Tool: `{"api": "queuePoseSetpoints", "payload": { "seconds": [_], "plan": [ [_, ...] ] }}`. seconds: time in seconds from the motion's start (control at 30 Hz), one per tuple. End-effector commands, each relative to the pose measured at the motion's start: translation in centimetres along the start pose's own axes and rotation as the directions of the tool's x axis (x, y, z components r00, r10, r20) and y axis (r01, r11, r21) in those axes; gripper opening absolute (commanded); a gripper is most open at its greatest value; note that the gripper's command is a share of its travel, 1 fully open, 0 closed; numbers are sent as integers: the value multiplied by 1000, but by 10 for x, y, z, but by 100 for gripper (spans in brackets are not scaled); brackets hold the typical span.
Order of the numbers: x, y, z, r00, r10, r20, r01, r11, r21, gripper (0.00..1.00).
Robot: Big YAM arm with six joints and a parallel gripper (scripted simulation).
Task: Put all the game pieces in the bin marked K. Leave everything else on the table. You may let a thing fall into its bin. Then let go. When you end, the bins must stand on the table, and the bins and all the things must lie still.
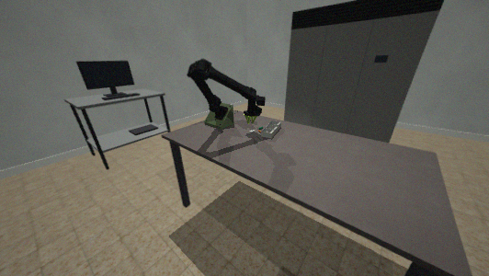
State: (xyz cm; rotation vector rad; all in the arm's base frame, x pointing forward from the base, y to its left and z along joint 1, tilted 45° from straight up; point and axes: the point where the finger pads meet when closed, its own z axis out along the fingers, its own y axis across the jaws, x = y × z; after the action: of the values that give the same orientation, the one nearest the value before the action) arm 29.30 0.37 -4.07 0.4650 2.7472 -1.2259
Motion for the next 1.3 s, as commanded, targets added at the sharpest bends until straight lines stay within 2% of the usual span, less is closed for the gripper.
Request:
{"api": "queuePoseSetpoints", "payload": {
  "seconds": [0.0, 0.33, 0.4, 0.43, 0.67, 0.9, 0.97, 1.0, 1.27],
  "plan": [
    [-16, 12, -12, 988, -153, 23, 153, 988, -13, 39],
    [-15, 12, -12, 905, -424, 5, 424, 905, 13, 39],
    [-15, 12, -12, 905, -424, 5, 424, 905, 13, 39],
    [-15, 12, -12, 873, -487, 0, 487, 873, 16, 39],
    [-15, 12, -12, 762, -647, -21, 647, 762, 27, 39],
    [-24, 22, -14, 621, -783, -38, 784, 620, 28, 39],
    [-24, 22, -14, 621, -783, -38, 784, 620, 28, 39],
    [-25, 21, -12, 567, -823, -39, 824, 566, 26, 39],
    [-26, 23, -13, 381, -924, -33, 925, 380, 23, 39]
  ]
}}
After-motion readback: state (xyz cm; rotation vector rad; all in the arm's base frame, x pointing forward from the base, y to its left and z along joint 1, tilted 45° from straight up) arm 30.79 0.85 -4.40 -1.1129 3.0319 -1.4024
